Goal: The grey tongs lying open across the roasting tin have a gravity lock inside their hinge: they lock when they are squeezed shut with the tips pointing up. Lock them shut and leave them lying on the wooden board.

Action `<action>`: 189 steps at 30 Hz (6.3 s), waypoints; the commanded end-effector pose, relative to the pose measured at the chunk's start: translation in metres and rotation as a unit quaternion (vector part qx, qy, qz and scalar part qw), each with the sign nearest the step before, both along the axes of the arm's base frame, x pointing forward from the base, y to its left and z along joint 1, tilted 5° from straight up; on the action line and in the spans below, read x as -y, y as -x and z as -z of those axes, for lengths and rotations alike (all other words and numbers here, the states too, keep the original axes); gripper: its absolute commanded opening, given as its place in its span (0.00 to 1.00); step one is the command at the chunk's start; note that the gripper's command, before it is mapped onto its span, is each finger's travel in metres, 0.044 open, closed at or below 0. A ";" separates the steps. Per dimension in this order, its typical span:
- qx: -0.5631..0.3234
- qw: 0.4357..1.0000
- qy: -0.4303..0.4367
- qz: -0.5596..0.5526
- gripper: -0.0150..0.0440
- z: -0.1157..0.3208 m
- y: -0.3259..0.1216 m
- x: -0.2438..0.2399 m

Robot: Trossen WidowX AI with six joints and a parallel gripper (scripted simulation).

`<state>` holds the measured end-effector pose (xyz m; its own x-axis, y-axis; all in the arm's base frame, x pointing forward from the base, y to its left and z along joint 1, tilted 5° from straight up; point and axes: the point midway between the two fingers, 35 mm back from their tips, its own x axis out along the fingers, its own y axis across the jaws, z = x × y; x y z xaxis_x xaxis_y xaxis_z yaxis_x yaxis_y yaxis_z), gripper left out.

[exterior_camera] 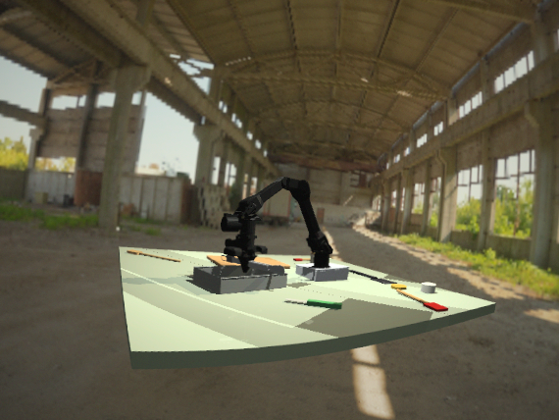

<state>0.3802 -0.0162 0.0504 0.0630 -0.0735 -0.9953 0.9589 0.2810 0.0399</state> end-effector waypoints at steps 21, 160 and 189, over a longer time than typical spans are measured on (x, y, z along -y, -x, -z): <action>0.013 1.000 -0.001 0.007 0.00 -0.122 0.007 -0.002; 0.368 0.534 -0.503 0.571 0.00 -0.129 0.264 0.347; 0.238 0.604 -0.447 0.616 0.00 -0.115 0.246 0.330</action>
